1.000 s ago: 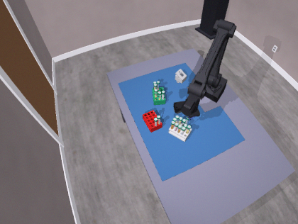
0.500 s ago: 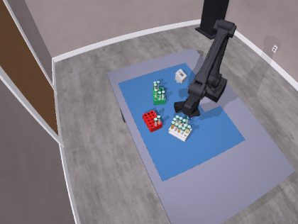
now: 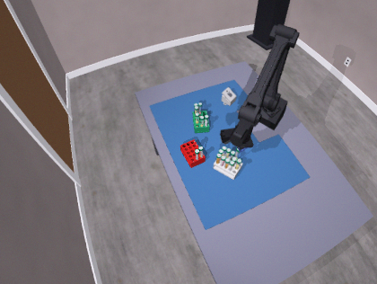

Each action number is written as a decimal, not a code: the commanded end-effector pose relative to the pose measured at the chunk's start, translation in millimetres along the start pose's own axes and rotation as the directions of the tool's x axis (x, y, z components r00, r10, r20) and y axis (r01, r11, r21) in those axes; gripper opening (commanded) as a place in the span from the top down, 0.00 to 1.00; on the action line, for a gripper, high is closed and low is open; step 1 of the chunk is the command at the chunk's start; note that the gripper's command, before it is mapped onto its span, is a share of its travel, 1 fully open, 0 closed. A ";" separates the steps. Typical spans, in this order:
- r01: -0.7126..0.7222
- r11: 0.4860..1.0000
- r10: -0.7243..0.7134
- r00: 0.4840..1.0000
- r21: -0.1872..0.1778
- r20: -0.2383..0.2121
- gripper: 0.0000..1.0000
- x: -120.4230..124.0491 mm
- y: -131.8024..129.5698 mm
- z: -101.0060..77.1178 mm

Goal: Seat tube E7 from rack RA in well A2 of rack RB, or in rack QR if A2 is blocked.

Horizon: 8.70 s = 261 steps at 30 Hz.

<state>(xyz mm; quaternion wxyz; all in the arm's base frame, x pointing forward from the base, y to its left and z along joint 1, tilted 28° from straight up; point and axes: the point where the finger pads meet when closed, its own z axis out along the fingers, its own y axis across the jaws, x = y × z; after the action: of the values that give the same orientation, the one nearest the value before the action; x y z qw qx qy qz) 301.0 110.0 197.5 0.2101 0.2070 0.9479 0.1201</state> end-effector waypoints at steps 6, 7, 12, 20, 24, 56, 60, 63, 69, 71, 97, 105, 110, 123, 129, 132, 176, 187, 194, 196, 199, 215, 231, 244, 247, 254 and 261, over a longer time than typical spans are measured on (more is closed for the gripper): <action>-0.001 1.000 0.001 1.000 -0.009 0.009 1.00 0.6 1.8 5.1; -0.001 1.000 0.001 1.000 -0.007 0.007 1.00 0.7 1.6 6.0; -0.001 1.000 0.001 1.000 -0.005 0.006 1.00 0.9 0.8 8.6; -0.001 1.000 0.001 1.000 -0.004 0.006 1.00 0.6 0.2 10.6; -0.001 1.000 0.001 1.000 -0.004 0.007 1.00 0.3 -0.3 11.9; 0.000 1.000 0.000 1.000 -0.005 0.011 1.00 -1.8 -2.0 15.2; 0.000 1.000 0.000 1.000 -0.004 0.010 1.00 -1.8 -2.1 15.5; 0.000 1.000 0.000 1.000 -0.004 0.009 1.00 -1.8 -2.1 15.8; 0.000 1.000 0.000 1.000 -0.003 0.009 1.00 -1.9 -2.2 16.1; 0.000 1.000 0.000 1.000 -0.003 0.009 1.00 -2.0 -2.2 16.0; -0.001 1.000 0.001 1.000 -0.002 0.008 1.00 -1.6 -4.0 27.0; 0.000 1.000 0.000 1.000 -0.002 0.008 1.00 -1.5 -4.1 30.0; 0.000 1.000 0.000 1.000 -0.002 0.008 1.00 -1.4 -4.3 32.6; 0.000 1.000 0.000 1.000 -0.002 0.008 1.00 -1.4 -4.5 37.6; -0.001 1.000 0.001 1.000 -0.007 0.014 1.00 -2.3 -4.1 35.2; -0.001 1.000 0.001 1.000 -0.007 0.014 1.00 -2.3 -4.2 35.1; 0.000 1.000 0.000 1.000 -0.001 0.008 1.00 -1.5 -5.3 45.6; -0.001 1.000 0.001 1.000 0.000 0.008 1.00 -1.7 -5.6 50.2; -0.001 1.000 0.001 1.000 -0.001 0.008 1.00 -1.5 -5.6 53.7; -0.001 1.000 0.001 1.000 -0.001 0.008 1.00 -1.5 -5.7 54.8; -0.001 1.000 0.001 1.000 -0.001 0.008 1.00 -1.5 -5.7 56.3; -0.001 1.000 0.001 1.000 -0.006 0.013 1.00 -2.0 -4.7 57.5; -0.001 1.000 0.001 1.000 -0.006 0.013 1.00 -1.9 -4.6 57.6; -0.001 1.000 0.001 1.000 -0.006 0.013 1.00 -1.8 -4.5 57.6; -0.001 1.000 0.001 1.000 -0.006 0.012 1.00 -1.7 -4.4 57.7; -0.001 1.000 0.001 1.000 -0.006 0.012 1.00 -1.7 -4.4 57.7; -0.001 1.000 0.001 1.000 -0.006 0.012 1.00 -1.6 -4.3 57.7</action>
<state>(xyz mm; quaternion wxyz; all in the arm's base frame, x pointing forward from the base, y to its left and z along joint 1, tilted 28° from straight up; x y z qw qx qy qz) 324.3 115.9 147.8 0.2113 0.2070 0.9476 0.1209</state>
